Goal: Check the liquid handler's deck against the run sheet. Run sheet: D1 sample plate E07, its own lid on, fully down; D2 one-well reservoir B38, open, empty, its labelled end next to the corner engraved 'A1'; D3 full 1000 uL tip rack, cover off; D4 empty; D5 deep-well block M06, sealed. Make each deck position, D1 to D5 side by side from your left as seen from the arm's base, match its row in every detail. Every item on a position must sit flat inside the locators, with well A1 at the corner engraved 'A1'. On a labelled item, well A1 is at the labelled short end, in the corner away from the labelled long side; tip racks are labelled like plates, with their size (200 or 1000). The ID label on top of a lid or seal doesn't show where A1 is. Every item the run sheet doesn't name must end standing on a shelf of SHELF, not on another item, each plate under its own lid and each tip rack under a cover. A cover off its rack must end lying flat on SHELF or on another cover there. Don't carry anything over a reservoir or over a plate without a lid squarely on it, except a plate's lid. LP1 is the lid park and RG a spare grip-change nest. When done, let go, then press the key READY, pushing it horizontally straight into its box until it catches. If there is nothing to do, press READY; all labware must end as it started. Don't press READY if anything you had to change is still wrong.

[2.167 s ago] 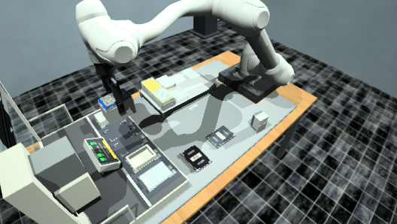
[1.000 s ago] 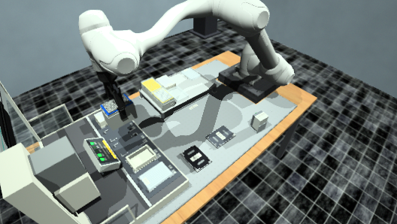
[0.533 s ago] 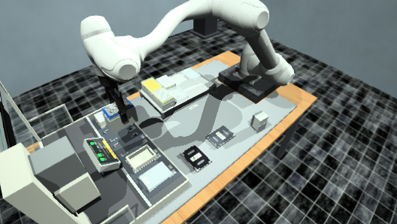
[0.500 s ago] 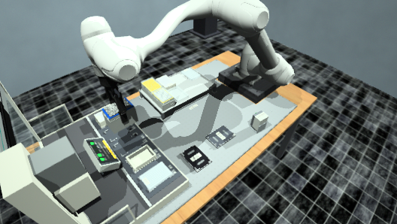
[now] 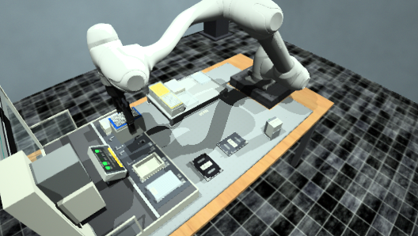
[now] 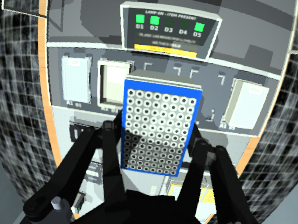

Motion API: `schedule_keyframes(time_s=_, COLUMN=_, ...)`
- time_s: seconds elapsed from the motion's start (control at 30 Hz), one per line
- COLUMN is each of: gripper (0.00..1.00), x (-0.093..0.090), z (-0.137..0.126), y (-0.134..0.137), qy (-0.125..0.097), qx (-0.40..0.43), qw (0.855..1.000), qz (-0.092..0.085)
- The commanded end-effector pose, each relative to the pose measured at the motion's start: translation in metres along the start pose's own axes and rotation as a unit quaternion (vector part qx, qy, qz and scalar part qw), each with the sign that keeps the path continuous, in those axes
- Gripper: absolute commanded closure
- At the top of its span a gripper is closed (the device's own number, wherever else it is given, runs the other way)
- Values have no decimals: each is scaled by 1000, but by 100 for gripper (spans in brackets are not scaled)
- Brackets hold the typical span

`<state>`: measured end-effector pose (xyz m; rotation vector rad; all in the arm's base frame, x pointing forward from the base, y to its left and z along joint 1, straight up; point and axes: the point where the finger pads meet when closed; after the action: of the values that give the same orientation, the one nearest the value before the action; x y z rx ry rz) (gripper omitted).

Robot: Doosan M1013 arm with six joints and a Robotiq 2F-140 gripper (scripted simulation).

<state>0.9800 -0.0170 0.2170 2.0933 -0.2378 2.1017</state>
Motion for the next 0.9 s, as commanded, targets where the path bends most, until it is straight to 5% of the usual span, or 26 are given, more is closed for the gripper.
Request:
schedule_keyframes(time_s=0.0, gripper=90, x=-2, z=0, y=0, qy=1, qx=0, qw=1000, qz=0)
schedule_keyframes(time_s=0.87, gripper=90, x=-42, z=0, y=0, qy=1, qx=0, qw=1000, qz=0)
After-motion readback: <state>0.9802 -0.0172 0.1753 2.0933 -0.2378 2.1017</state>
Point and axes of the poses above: the point where the finger pads meet when closed, its own x axis back along the fingers, its own y axis across the jaws, z = x × y, and after that the axes turned 13 degrees about -x, right-handed
